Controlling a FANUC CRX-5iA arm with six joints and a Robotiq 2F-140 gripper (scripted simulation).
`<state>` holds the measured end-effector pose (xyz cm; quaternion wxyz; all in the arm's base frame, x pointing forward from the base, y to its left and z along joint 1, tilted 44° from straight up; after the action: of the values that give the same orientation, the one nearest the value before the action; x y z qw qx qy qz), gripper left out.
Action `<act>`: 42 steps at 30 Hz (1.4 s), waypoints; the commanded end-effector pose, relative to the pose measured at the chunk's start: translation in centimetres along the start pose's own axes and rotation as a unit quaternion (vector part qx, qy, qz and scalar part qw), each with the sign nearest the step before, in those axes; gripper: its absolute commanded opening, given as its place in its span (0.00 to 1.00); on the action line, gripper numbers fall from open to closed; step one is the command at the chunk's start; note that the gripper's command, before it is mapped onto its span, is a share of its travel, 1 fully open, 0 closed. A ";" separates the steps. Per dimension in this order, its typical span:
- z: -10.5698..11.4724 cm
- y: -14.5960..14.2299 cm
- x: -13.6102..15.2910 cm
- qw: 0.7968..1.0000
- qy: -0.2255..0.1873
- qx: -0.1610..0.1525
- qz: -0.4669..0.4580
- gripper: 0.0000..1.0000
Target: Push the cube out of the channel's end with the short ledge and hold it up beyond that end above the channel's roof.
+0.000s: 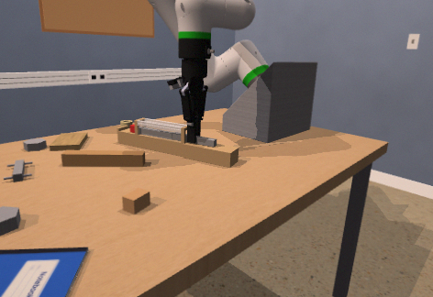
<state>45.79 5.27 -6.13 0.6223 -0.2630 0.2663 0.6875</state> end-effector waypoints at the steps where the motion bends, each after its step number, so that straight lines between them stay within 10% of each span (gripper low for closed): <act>1: 0.1 -0.1 0.0 1.000 0.000 -0.001 0.000 0.10; 41: 0.1 -0.1 -0.1 1.000 0.000 -0.001 0.000 0.10; 42: 0.1 -0.1 -0.1 1.000 0.000 -0.001 0.000 0.30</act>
<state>45.82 5.21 -6.07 0.6223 -0.2630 0.2663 0.6875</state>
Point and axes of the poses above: the point where the finger pads meet when closed, its own z axis back along the fingers, its own y axis across the jaws, x = y × z, the point moved 6 cm from there along z, back along the fingers, and after that the axes turned 15 degrees about -z, right-handed, at the moved point
